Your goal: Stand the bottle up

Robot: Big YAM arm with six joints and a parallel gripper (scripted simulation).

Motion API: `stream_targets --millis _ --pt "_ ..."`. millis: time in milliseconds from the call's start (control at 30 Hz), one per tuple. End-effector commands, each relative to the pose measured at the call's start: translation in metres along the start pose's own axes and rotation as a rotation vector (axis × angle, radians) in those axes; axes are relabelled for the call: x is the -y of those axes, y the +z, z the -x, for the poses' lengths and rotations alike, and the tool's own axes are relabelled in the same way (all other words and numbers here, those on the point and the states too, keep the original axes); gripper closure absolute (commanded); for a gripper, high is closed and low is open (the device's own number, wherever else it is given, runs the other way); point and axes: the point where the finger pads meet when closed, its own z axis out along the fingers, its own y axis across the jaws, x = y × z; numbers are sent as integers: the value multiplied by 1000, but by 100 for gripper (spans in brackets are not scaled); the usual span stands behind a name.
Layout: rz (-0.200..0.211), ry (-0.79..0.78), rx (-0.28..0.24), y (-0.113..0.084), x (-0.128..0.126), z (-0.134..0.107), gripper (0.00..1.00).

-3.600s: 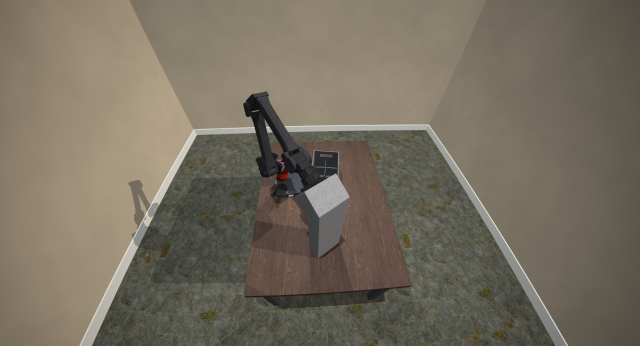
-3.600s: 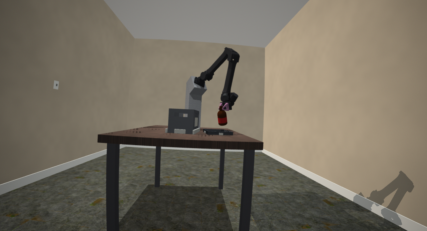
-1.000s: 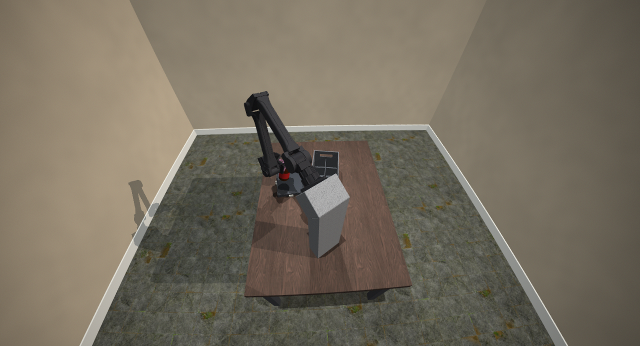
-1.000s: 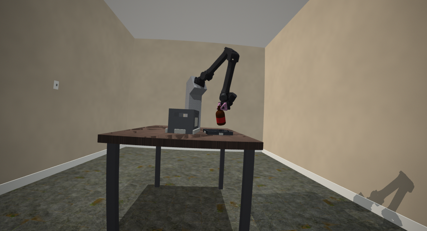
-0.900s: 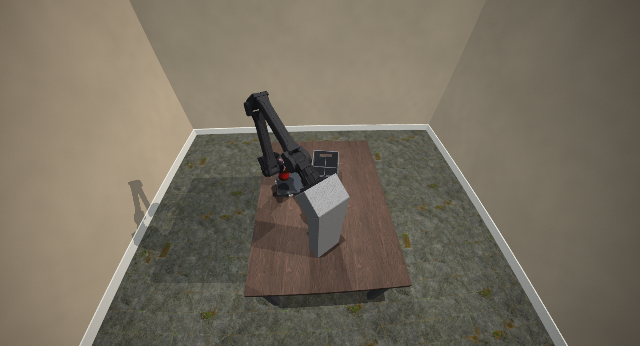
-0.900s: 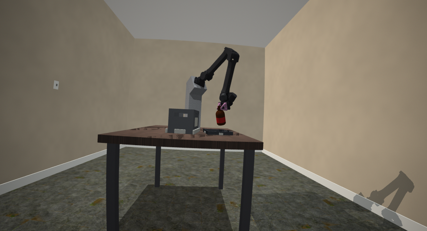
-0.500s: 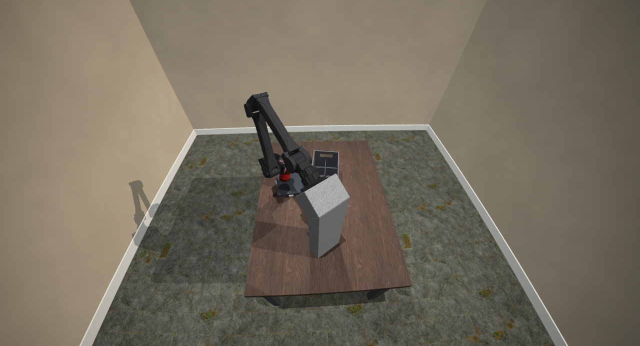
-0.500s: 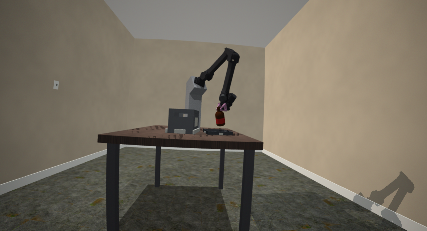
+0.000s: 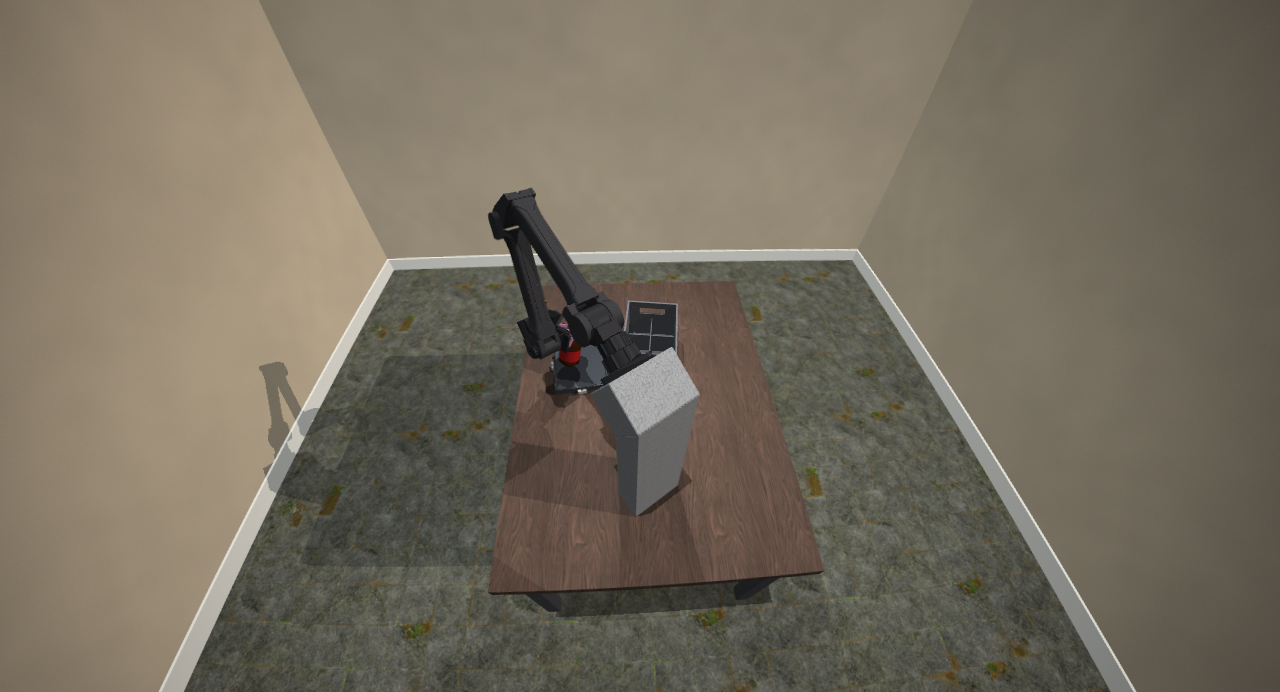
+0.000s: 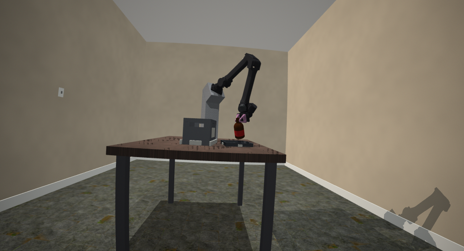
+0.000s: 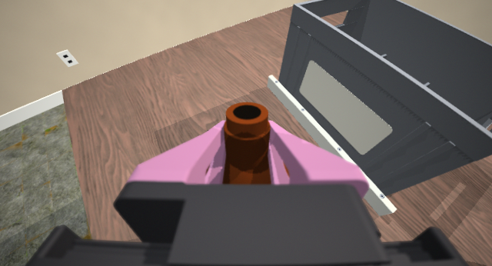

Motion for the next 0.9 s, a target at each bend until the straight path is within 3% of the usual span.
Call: stream_targets --millis 0,100,133,200,667,700,867 --pt "-4 37 20 8 0 0 100" --pt "-4 36 20 8 0 -1 100" --pt "3 62 24 7 -10 8 100" --pt "-4 36 19 9 0 -5 100" --pt "-4 37 20 14 0 -17 100" --pt "3 56 23 13 -9 -11 100" --pt "-4 36 19 16 0 -23 100"
